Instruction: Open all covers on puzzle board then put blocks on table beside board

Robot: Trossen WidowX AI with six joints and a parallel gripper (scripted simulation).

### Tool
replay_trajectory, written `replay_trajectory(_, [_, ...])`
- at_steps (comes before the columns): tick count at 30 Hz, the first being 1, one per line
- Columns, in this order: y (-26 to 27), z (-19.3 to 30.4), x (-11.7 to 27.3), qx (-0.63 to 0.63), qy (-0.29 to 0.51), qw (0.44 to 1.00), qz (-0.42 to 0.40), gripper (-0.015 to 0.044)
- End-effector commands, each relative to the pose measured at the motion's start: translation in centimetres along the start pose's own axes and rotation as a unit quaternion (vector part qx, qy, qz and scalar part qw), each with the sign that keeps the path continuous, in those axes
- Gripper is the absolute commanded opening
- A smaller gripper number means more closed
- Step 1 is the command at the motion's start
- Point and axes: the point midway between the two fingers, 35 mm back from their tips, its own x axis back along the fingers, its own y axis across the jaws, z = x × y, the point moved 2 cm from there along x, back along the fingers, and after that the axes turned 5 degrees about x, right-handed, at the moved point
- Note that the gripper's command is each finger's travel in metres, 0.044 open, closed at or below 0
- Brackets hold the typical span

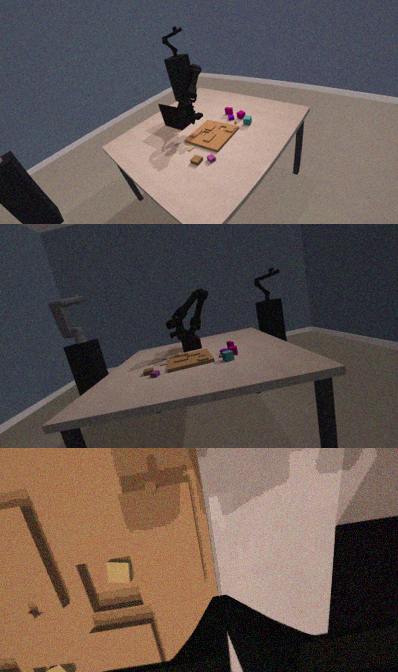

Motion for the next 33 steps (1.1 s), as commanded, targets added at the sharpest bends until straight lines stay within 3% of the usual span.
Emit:
replay_trajectory(1, [0.0,-0.1,-0.1,-0.001,-0.002,1.000,0.001,0.0000])
replay_trajectory(33, [0.1,-0.2,-3.3,-0.001,-0.002,1.000,0.001,0.0000])
